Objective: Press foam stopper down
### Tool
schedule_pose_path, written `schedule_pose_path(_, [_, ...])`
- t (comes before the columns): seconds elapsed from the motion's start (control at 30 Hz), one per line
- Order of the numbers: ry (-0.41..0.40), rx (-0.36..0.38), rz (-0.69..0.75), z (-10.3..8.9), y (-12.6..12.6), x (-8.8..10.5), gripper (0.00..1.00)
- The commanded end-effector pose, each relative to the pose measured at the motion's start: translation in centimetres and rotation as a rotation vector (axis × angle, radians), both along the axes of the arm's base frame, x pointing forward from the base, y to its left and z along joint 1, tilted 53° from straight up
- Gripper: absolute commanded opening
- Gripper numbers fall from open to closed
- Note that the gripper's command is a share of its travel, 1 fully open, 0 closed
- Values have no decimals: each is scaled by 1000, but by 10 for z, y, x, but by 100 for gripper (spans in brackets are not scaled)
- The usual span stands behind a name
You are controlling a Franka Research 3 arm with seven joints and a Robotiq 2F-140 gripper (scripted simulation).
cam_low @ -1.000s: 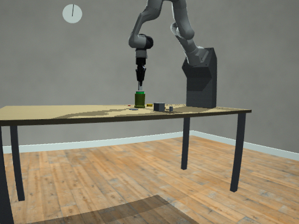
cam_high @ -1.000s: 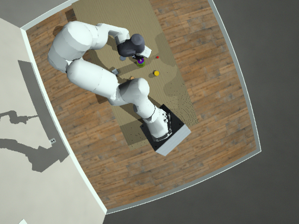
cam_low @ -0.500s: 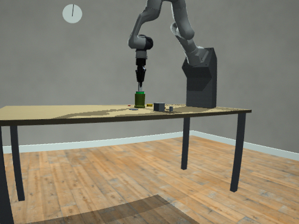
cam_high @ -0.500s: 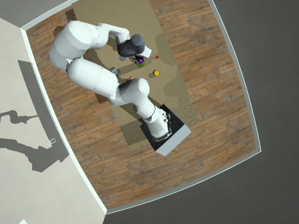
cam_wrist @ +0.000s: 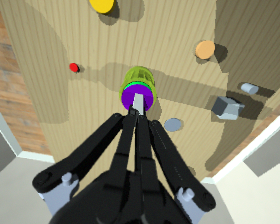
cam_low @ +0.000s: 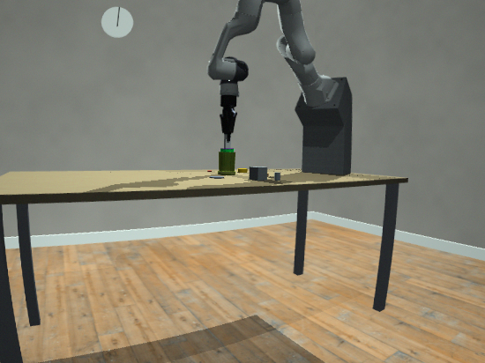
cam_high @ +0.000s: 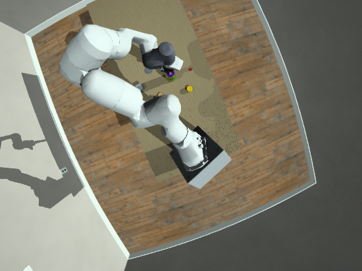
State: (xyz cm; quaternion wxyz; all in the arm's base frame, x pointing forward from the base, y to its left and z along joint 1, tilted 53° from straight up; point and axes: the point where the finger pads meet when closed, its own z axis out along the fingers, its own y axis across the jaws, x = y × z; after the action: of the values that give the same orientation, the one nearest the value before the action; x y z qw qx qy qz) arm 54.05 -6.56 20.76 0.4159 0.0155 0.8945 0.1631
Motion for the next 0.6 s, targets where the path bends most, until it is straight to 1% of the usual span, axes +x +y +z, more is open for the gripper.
schedule_pose_path(0.0, [-2,-8,5,-1,1,1,0])
schedule_pose_path(0.57, [-2,-8,5,-6,5,7,0])
